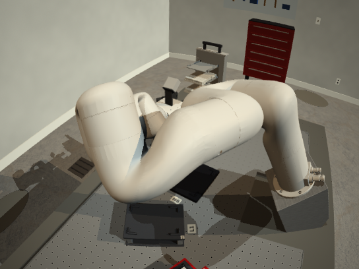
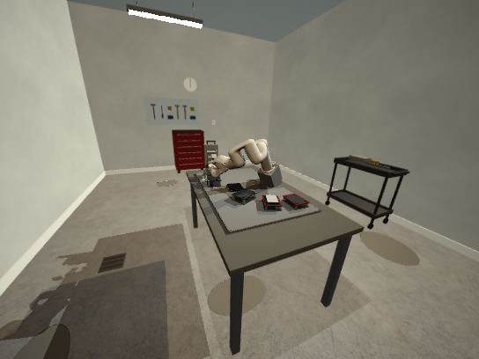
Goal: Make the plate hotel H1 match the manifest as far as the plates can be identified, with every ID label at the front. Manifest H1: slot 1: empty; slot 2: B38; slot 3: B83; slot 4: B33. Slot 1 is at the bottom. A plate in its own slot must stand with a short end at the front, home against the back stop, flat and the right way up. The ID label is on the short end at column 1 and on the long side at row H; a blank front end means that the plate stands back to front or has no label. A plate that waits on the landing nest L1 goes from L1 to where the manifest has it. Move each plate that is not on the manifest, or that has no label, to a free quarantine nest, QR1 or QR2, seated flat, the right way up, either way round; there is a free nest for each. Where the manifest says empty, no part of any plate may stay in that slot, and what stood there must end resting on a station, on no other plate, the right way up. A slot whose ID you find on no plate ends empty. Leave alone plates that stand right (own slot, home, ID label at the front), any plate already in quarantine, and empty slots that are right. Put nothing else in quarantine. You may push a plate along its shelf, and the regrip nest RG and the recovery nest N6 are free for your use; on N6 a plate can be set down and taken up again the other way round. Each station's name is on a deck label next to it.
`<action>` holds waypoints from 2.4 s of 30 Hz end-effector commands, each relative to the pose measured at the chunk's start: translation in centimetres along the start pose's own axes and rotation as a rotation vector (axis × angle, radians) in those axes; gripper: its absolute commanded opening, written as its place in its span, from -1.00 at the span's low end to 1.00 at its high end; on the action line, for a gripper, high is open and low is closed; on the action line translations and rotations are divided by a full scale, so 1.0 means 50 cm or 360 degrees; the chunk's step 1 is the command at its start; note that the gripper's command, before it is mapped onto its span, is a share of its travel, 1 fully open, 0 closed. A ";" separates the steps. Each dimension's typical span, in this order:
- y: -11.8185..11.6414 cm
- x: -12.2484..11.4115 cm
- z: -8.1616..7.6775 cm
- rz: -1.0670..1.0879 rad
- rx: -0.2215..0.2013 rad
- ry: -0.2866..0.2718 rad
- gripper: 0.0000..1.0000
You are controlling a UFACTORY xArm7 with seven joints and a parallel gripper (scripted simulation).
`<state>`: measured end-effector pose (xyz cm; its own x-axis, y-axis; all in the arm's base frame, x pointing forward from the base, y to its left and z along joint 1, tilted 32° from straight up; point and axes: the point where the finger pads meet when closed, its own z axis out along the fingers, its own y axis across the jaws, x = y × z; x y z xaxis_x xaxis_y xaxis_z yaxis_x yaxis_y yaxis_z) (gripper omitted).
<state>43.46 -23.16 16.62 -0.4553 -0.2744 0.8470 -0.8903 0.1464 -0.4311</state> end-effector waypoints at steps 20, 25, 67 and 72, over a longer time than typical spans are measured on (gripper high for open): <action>-0.001 -0.027 0.061 0.0005 -0.0002 0.0003 1.00; -0.001 -0.027 0.061 0.0005 -0.0002 0.0003 1.00; -0.001 -0.027 0.061 0.0005 -0.0002 0.0003 1.00; -0.001 -0.027 0.061 0.0005 -0.0002 0.0003 1.00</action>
<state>44.17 -25.61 14.42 -0.4554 -0.2738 0.8471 -0.8903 0.1463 -0.4313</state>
